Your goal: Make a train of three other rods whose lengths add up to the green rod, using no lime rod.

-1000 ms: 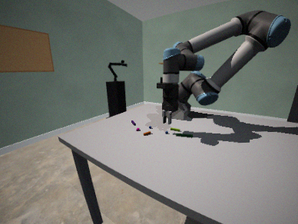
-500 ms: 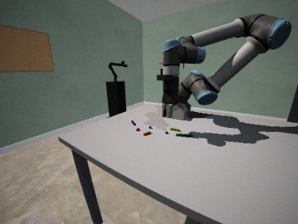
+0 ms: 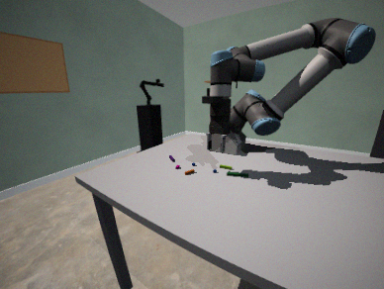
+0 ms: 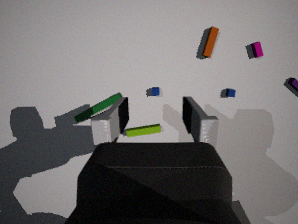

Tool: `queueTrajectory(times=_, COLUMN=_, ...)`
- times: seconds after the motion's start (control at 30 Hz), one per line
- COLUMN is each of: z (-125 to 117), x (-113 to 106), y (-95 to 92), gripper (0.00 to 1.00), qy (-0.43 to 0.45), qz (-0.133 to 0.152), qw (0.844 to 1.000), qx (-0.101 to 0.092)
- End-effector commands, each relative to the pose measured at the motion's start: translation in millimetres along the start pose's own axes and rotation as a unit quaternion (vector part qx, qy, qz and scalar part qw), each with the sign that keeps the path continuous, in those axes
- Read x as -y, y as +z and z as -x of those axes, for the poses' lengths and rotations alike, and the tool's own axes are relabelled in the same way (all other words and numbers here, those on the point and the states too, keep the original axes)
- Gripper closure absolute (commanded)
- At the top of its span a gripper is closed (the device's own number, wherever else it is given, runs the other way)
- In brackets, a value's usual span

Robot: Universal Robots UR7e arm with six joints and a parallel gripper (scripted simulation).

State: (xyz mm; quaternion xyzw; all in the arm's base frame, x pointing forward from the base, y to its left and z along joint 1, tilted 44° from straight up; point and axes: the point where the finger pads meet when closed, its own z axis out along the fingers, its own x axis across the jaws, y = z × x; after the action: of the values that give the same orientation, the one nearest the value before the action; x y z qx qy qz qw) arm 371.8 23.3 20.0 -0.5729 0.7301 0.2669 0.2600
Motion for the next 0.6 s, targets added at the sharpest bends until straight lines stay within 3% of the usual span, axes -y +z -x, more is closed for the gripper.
queueTrajectory(times=0.0, z=0, x=0, y=-0.4, gripper=0.00, qy=0.000, qz=0.000, qw=1.000, qx=0.000)
queueTrajectory(times=0.13, z=-3, x=1, y=0.0, gripper=0.00, qy=0.001, qz=0.000, qw=1.000, qx=0.000)
queueTrajectory(times=0.3, z=-35, x=5, y=4.7, gripper=0.00, qy=0.019, qz=-0.001, qw=1.000, qx=-0.001)
queueTrajectory(times=0.37, z=-35, x=5, y=4.7, gripper=0.00, qy=0.019, qz=-0.001, qw=1.000, qx=-0.001)
queueTrajectory(times=0.57, z=-91, x=6, y=16.6, gripper=0.00, qy=0.049, qz=-0.001, qw=0.999, qx=-0.001)
